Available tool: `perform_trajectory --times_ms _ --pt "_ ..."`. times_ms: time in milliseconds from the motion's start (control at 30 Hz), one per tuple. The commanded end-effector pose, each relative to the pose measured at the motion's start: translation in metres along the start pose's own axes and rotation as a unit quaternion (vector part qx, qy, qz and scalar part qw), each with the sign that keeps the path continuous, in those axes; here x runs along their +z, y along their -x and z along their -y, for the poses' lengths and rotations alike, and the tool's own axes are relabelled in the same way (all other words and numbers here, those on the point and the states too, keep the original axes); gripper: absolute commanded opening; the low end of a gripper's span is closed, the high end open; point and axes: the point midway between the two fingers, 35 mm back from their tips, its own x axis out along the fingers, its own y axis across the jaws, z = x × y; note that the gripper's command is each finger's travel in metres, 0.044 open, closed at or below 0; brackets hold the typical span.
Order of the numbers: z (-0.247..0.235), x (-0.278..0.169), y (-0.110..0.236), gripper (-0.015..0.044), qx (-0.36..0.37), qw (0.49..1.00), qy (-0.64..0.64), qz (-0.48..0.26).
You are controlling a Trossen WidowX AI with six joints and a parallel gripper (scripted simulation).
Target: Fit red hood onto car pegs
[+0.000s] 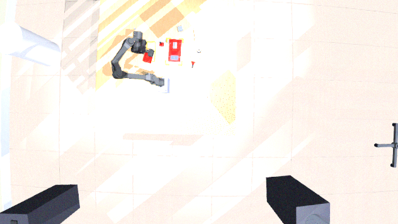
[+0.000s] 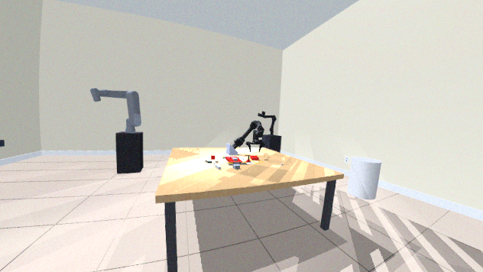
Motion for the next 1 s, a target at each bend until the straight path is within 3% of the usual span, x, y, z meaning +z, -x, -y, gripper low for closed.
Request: perform_trajectory --times_ms 0,967 --pt "0.000 -0.001 -0.005 0.0440 0.001 1.000 -0.003 -0.003" --pt "0.000 -0.001 -0.027 0.0440 0.001 1.000 -0.003 -0.003"
